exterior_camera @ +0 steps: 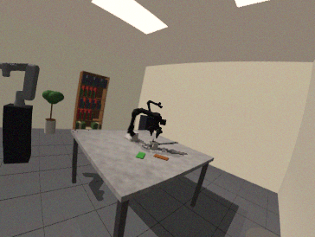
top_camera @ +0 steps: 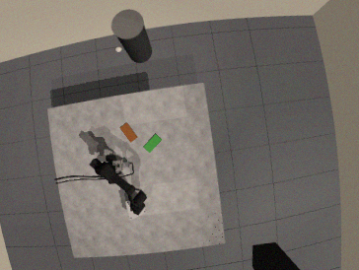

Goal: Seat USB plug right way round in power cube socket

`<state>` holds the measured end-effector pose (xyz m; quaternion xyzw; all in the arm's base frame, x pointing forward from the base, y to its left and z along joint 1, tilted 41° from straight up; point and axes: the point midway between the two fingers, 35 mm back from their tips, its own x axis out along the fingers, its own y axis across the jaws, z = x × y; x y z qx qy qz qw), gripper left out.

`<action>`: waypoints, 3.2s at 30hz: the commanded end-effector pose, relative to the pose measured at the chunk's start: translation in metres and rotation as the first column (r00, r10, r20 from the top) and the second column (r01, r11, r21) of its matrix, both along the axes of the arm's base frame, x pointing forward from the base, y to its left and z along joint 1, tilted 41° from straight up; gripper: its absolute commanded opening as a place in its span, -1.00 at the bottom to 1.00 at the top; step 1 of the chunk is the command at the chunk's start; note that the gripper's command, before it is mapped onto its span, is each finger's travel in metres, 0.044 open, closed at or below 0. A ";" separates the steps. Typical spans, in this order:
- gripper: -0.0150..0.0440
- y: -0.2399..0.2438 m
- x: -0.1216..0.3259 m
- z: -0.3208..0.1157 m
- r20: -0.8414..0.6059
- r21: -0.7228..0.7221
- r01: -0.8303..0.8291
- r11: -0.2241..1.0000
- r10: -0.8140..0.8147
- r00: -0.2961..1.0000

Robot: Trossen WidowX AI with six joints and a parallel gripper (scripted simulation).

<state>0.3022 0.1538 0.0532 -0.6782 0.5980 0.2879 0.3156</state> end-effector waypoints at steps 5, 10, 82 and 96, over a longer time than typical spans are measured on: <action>1.00 -0.006 0.001 -0.006 -0.001 -0.006 -0.005 1.000 0.005 1.000; 1.00 -0.009 0.002 -0.010 -0.001 -0.006 -0.005 1.000 0.005 1.000; -0.49 -0.009 0.002 -0.012 -0.002 -0.002 -0.002 1.000 0.002 1.000; -0.49 -0.004 0.001 -0.005 -0.002 -0.002 -0.002 1.000 0.002 1.000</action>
